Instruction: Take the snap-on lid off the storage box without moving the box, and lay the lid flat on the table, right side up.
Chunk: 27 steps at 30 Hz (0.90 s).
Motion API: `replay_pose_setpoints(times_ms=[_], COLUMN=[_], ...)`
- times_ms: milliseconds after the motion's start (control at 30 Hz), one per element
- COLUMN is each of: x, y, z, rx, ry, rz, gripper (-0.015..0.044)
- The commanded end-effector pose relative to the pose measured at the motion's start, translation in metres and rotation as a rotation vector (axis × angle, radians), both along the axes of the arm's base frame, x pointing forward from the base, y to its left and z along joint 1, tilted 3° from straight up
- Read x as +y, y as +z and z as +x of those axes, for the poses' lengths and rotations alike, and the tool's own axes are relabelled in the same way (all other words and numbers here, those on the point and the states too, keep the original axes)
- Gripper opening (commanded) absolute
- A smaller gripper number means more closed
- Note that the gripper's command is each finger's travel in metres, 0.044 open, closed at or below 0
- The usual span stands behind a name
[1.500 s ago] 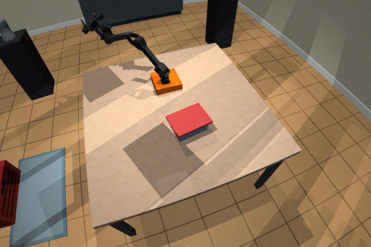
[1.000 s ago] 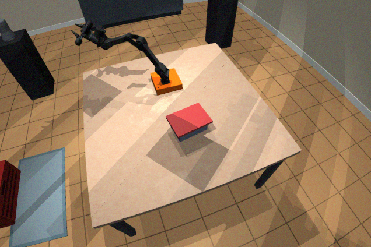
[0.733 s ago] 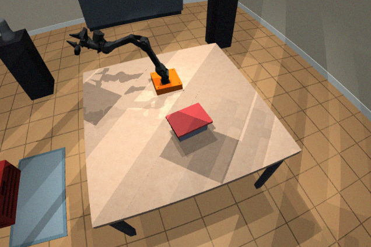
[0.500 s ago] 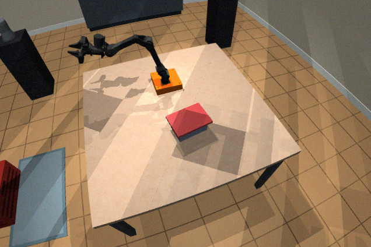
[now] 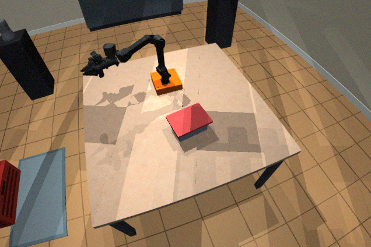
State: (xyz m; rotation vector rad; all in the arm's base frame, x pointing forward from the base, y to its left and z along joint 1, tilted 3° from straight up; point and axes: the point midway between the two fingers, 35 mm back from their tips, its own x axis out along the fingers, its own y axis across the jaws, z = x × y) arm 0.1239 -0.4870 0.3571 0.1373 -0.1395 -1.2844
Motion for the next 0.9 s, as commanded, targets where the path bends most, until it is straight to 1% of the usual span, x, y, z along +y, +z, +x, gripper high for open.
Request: replay_pose_setpoints(times_ms=[0,133,233,367,467,533,667,800,867], x=[0.042,0.088,0.109,0.167,0.211,0.222,0.284,0.347,0.358], y=[-0.015,-0.031,-0.039,-0.059,-0.075,-0.078,-0.101,-0.126,-0.13], z=[0.056,0.102,0.118,0.154,0.173,0.176,0.189,0.191,0.19], rx=[-0.108,-0.195,-0.227,-0.298,-0.336,-0.344,-0.373,-0.38,-0.378], ry=[0.149,0.278,0.328,0.45,0.525,0.541,0.622,0.681,0.688], rz=[0.122,0.254,0.313,0.48,0.609,0.64,0.826,1.028,1.063], gripper=[0.0235,0.0235,0.0235,0.0235,0.0235,0.0235,0.0235,0.0235,0.0235])
